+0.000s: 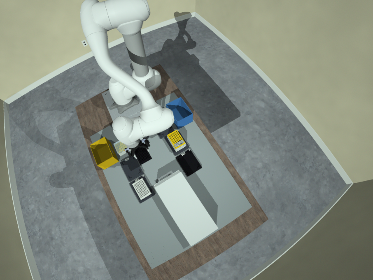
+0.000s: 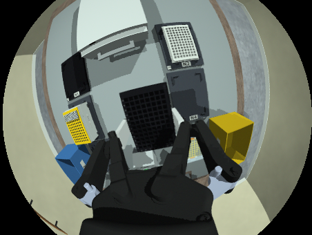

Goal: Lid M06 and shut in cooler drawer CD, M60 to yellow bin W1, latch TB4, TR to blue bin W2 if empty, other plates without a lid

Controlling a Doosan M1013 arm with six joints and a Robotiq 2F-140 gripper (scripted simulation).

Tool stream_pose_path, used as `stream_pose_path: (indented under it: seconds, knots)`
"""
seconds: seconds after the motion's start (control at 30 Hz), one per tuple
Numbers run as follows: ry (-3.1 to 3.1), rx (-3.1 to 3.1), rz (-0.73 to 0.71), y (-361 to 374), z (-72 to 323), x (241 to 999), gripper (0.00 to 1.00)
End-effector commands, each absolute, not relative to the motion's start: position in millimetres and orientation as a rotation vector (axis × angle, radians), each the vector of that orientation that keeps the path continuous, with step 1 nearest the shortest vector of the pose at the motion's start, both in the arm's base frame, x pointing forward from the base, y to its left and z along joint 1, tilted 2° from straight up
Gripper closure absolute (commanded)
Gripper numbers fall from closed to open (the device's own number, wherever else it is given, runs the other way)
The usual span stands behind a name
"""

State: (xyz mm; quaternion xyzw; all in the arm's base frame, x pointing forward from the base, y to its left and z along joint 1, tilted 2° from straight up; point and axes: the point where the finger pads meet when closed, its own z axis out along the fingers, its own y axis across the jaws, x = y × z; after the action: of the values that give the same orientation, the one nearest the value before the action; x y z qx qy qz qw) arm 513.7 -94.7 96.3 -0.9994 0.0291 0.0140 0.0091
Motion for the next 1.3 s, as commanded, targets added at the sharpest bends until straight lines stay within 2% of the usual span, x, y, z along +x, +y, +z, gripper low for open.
stream_pose_path:
  seconds: [0.0, 1.27]
  knots:
    - [0.091, -3.121, 0.043, -104.4, 96.4, 506.1, 1.00]
    - [0.091, -3.121, 0.043, -173.3, 96.6, 451.4, 1.00]
